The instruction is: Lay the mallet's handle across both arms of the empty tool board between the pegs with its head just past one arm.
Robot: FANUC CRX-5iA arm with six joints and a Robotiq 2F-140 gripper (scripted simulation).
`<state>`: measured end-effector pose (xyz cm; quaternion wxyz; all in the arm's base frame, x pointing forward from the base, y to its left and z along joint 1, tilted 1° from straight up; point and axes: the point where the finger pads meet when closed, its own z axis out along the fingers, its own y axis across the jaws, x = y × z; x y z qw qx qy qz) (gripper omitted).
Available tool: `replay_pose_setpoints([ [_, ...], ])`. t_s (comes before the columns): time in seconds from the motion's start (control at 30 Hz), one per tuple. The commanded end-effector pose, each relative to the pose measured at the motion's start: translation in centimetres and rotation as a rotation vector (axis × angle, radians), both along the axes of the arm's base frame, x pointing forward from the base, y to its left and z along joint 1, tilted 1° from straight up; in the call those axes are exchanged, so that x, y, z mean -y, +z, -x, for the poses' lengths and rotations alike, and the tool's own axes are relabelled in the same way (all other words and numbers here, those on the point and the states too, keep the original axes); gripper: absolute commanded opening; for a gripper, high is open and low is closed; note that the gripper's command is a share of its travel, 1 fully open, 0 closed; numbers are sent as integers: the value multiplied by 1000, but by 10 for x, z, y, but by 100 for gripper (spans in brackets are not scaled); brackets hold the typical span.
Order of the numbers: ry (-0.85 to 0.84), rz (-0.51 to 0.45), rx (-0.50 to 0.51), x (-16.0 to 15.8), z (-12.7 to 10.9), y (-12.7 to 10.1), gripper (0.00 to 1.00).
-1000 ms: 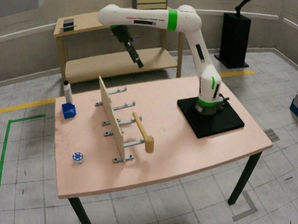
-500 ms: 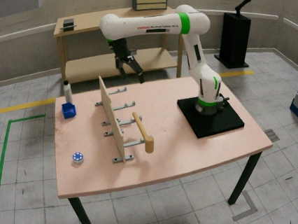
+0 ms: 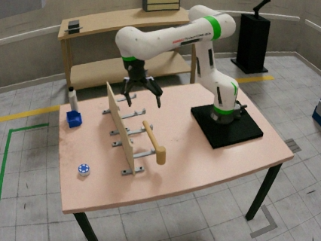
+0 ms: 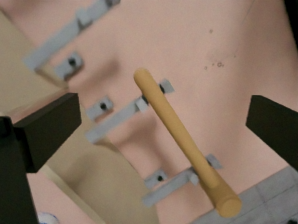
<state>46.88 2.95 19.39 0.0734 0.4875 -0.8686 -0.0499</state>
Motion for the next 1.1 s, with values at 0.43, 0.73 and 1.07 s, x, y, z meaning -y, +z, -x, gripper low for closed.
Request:
replay_pose_setpoints([
  [0.43,549,-43,170,-142,9,-24,100],
  [0.73,573,-45,176,-148,11,-46,100],
  [1.07,573,-45,176,-148,12,-124,100],
])
